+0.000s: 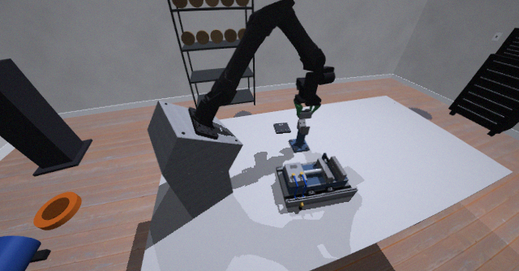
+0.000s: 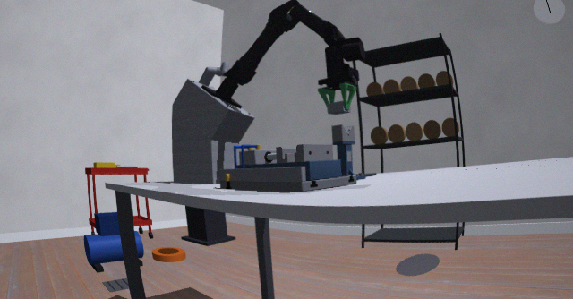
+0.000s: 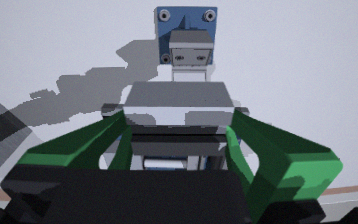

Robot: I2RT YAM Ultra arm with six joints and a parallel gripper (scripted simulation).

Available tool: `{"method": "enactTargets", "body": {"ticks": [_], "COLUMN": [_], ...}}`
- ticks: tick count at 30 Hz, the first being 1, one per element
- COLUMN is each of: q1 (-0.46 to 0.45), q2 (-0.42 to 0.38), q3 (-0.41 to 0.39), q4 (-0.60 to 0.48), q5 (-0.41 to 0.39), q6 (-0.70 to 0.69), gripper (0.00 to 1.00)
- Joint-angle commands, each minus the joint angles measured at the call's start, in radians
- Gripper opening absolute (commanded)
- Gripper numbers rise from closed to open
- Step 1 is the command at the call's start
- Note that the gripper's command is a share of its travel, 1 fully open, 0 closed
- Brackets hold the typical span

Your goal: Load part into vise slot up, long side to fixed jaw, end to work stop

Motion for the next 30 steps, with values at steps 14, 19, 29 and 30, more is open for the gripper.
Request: {"method": "enactTargets", "body": {"ticks": [14,19,29,30], "q1": [-0.028,-0.028,-0.030,-0.031], "q2": [-0.075,-0.077,-0.077,-0.077], "q3": [0.060,0.061,0.063,0.063], "q4": [-0.080,-0.084,-0.086,-0.086], "q5": [-0.020,-0.020,-0.021,-0.021], "q6": [-0.018,-0.019,-0.014,-0.011], "gripper": [0.00,0.00,0.00,0.00]}}
